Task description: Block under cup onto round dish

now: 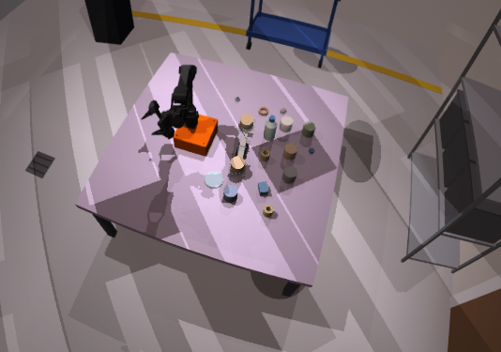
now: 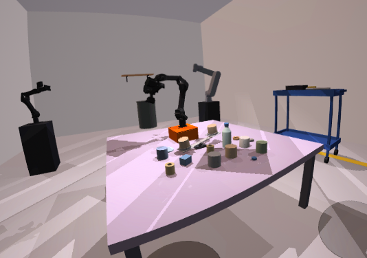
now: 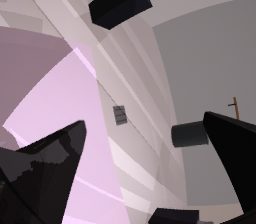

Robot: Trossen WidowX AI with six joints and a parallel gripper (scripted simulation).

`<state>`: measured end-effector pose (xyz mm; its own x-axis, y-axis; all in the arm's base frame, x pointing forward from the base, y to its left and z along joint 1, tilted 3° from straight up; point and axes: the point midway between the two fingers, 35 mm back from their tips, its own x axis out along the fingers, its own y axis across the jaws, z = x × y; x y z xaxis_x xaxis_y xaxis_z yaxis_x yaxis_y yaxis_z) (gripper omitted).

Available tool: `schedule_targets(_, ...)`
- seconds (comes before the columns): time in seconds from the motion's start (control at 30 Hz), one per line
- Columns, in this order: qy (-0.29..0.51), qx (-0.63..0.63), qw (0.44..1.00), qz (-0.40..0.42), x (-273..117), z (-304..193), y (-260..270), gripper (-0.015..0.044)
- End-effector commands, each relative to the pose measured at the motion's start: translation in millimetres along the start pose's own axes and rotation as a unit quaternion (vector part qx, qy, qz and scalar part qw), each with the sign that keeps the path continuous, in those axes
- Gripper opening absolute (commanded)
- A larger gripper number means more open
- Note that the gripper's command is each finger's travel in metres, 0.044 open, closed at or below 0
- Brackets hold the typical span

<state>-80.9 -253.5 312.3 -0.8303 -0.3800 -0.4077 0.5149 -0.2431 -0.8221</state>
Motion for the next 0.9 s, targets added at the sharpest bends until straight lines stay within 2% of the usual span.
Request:
schedule_targets(0.0,-0.023,-0.015,0.999,0.044,-8.6,-1.9,18.1,0.044)
schedule_targets(0.43,-0.12,-0.072,0.967,0.212,-52.3,-12.6,80.7,0.044)
schedule_targets(0.87,-0.216,-0.143,0.893,0.368,-105.2,-37.8,134.6,0.044)
